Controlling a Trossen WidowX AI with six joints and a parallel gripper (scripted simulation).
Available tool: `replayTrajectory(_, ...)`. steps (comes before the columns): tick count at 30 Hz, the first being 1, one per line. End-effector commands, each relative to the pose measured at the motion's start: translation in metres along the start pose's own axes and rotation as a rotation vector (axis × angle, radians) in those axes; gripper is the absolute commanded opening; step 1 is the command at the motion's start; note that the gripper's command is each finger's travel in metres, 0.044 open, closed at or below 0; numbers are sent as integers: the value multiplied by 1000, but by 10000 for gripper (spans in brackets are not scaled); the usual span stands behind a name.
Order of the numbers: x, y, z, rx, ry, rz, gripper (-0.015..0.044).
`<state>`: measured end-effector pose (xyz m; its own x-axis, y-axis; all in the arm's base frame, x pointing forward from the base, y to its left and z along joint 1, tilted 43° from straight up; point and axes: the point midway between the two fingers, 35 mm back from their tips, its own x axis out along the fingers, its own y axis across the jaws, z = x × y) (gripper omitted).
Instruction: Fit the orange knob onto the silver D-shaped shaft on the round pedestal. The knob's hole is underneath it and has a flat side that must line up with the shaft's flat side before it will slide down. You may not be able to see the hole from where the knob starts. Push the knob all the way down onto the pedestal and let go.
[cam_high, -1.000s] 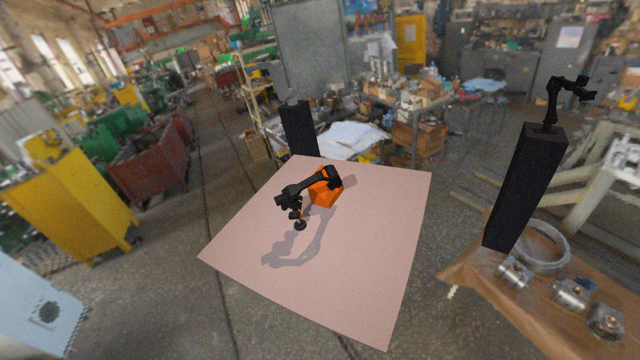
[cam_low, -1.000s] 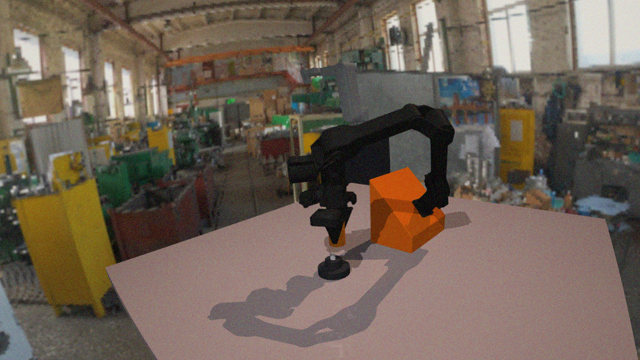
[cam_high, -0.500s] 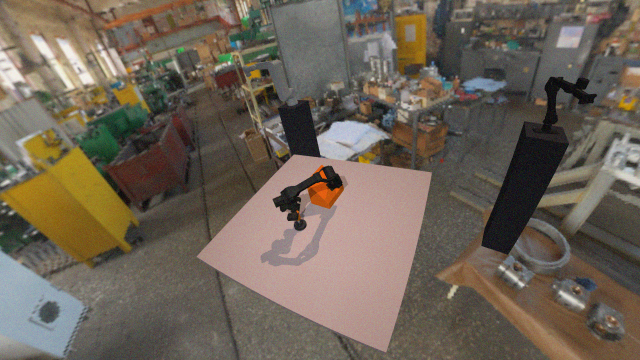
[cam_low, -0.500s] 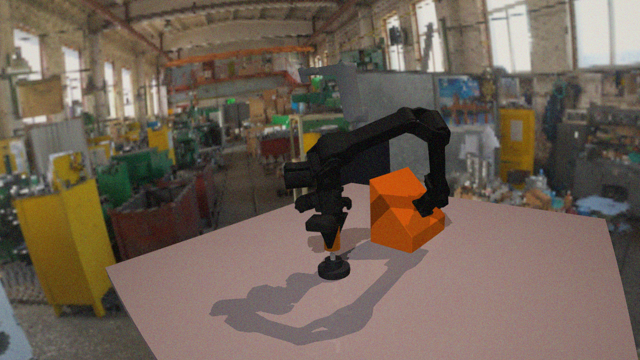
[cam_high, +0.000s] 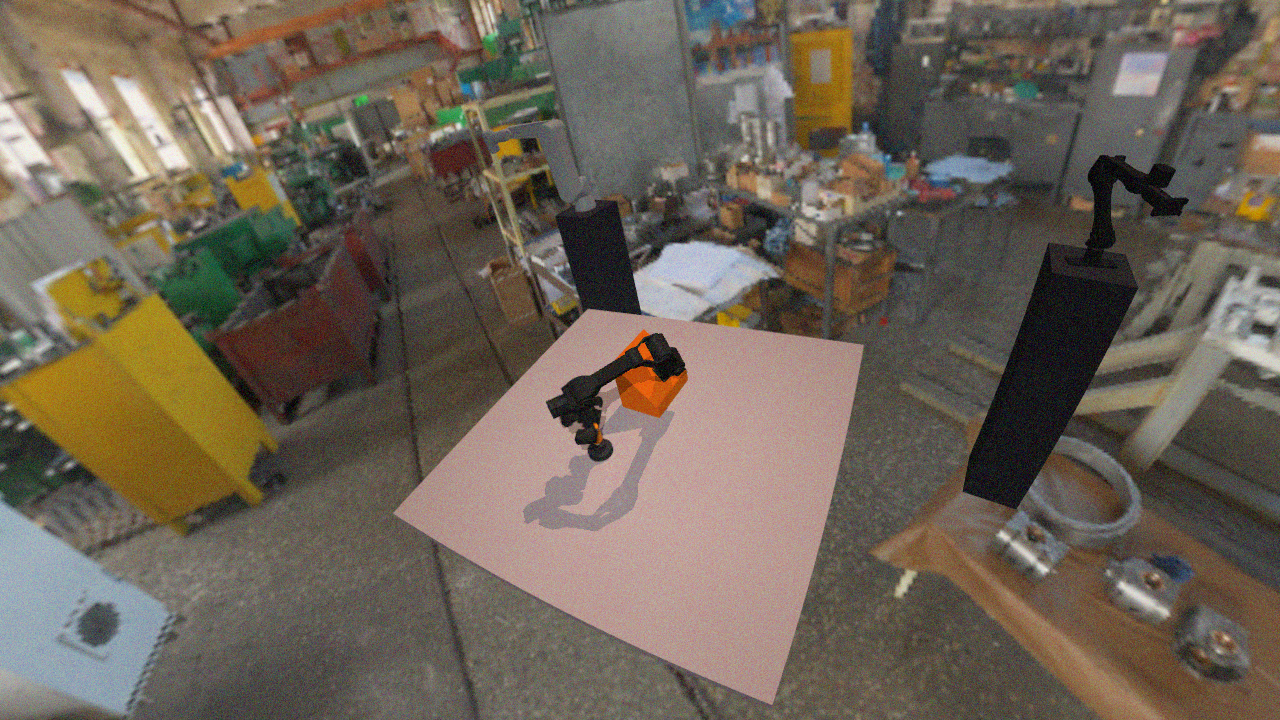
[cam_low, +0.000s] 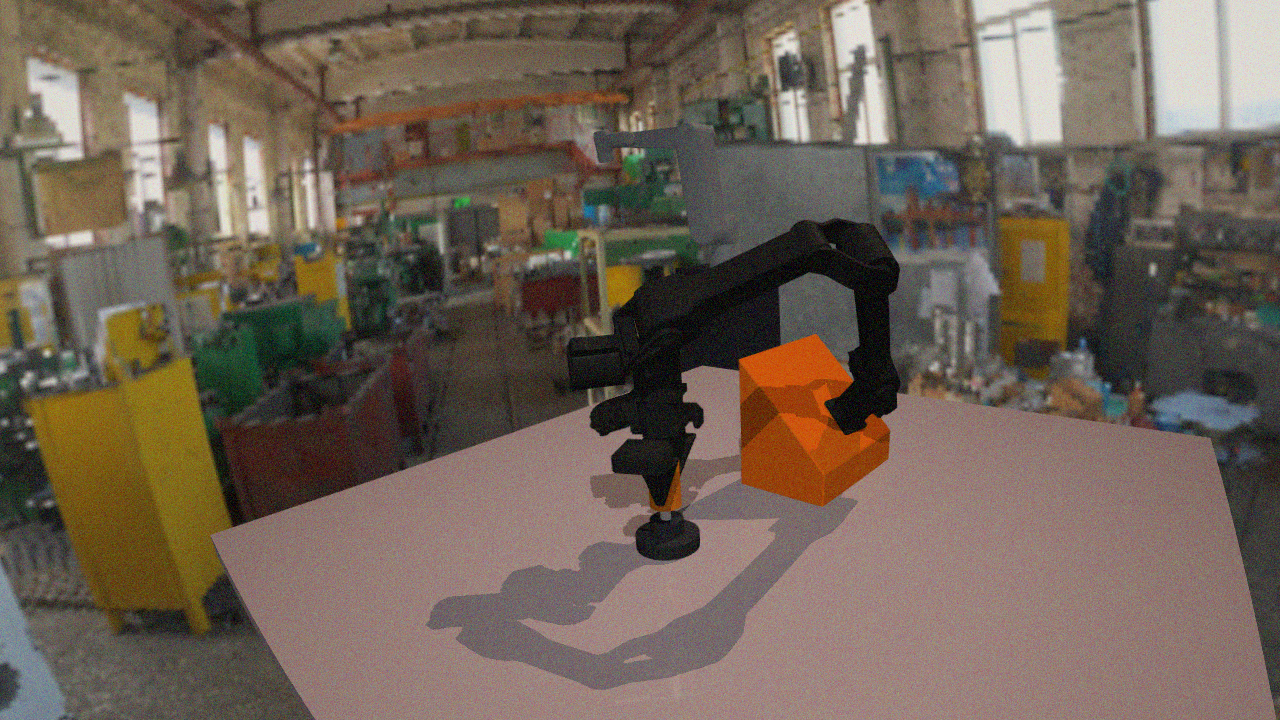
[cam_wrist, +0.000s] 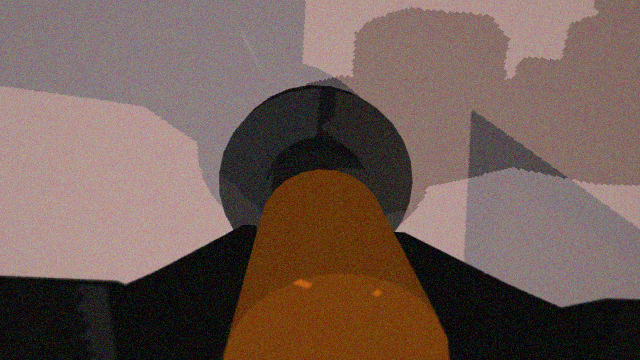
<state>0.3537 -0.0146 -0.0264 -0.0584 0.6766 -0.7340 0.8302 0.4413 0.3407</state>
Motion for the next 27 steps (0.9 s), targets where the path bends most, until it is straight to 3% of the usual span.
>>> replayTrajectory(1, 1, 0, 1, -3, 0, 4, 0)
replayTrajectory(20, -3, 2, -3, -3, 0, 4, 0)
replayTrajectory(27, -4, 3, -3, -202, -1, 4, 0)
